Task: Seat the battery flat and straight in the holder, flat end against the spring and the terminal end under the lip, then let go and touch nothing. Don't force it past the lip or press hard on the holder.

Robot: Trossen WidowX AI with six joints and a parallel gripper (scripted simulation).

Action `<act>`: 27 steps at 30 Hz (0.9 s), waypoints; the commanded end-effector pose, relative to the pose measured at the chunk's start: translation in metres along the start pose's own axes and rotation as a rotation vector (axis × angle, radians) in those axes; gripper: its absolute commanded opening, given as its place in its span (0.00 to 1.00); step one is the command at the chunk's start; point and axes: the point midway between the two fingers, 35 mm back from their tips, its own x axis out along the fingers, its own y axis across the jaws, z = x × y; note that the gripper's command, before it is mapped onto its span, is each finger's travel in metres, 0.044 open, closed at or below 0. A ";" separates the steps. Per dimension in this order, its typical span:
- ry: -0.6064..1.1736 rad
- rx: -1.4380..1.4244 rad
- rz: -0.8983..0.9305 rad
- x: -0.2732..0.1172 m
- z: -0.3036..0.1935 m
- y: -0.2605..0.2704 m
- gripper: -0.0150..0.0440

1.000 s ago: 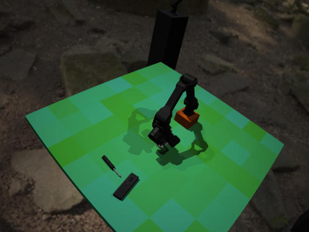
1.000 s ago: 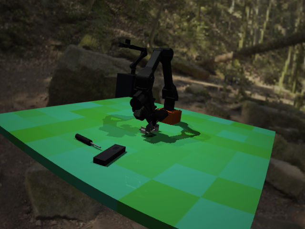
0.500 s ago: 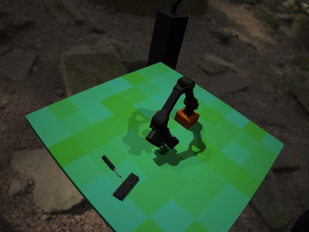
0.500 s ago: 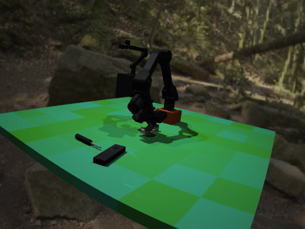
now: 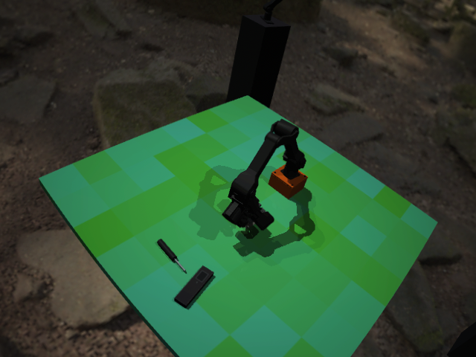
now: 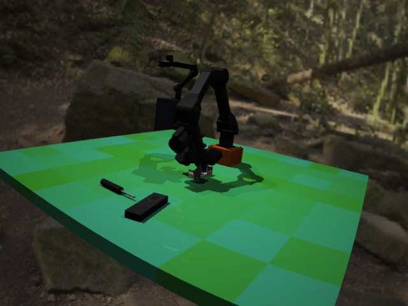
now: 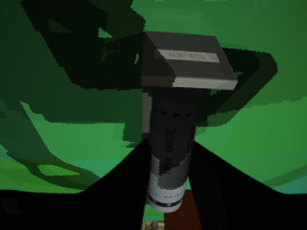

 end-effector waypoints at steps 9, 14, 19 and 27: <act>-0.002 -0.004 -0.003 -0.004 0.008 0.000 0.38; 0.000 -0.003 -0.003 -0.006 0.011 0.000 0.38; 0.002 -0.002 -0.004 -0.007 0.012 0.000 0.38; -0.031 -0.003 -0.007 -0.005 0.012 0.000 0.38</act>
